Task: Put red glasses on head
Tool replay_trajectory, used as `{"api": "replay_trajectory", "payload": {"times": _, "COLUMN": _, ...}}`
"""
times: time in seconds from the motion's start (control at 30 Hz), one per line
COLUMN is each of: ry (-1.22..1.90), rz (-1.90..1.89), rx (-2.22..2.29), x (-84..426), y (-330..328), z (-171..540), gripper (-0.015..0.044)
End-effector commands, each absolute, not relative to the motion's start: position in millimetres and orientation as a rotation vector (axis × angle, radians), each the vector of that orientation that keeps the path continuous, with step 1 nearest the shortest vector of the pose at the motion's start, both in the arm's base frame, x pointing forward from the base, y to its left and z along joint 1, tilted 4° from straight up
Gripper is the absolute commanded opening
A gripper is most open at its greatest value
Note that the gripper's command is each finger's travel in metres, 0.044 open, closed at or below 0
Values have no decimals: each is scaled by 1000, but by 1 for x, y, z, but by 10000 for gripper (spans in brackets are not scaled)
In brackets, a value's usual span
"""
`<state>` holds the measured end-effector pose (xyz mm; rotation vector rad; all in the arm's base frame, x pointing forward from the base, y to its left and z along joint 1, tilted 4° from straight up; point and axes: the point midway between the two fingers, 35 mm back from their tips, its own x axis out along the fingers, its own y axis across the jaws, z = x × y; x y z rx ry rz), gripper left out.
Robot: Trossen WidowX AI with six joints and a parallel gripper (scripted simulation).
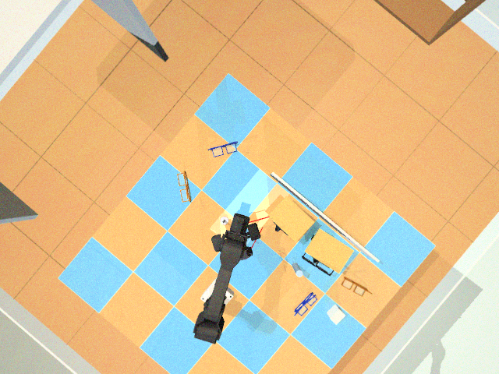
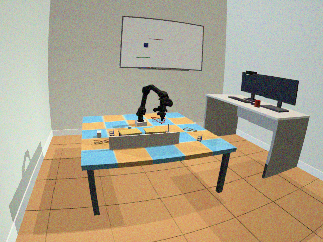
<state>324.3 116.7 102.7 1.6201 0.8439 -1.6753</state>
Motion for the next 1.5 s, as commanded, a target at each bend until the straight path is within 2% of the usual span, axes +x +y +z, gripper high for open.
{"api": "replay_trajectory", "payload": {"times": 0.0, "ry": 884, "rz": -1642, "rx": 1593, "x": 323, "y": 144, "z": 103, "gripper": 0}}
{"api": "replay_trajectory", "payload": {"times": 0.6, "ry": 1040, "rz": -1491, "rx": 1444, "x": 287, "y": 255, "z": 100, "gripper": 0}}
{"api": "replay_trajectory", "payload": {"times": 1.47, "ry": 1041, "rz": -1490, "rx": 1442, "x": 284, "y": 257, "z": 40, "gripper": 0}}
